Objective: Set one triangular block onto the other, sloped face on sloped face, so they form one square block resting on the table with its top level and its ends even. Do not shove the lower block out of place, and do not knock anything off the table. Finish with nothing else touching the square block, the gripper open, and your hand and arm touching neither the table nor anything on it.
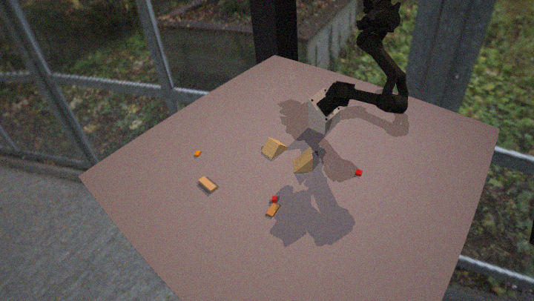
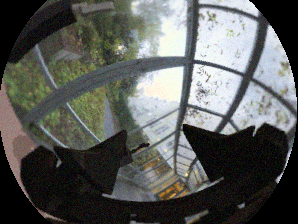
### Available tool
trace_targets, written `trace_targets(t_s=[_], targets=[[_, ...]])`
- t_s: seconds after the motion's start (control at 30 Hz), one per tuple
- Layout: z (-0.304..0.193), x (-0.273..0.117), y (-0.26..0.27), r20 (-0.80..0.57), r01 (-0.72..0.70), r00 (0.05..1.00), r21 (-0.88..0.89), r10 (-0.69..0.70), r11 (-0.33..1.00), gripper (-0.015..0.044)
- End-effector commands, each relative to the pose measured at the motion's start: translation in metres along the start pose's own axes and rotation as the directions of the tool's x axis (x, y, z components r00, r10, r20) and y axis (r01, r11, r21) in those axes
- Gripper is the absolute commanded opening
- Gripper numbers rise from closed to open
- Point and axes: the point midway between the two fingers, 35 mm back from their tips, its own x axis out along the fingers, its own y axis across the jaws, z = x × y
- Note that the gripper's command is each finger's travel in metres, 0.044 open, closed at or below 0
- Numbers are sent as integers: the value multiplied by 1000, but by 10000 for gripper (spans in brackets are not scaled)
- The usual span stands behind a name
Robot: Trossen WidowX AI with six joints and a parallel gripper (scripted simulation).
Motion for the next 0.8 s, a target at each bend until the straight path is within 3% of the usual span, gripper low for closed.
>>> trace_targets(t_s=[0.0,0.17,0.37,0.67,0.77], targets=[[3,0,-1,9,2,1000,1,-2,1000,426],[72,-9,-22,257,34,966,40,-43,999,440],[161,-50,-49,563,37,822,93,-83,995,440],[229,-118,-72,786,12,610,120,-103,993,440],[252,-152,-79,861,8,499,112,-101,994,440]])
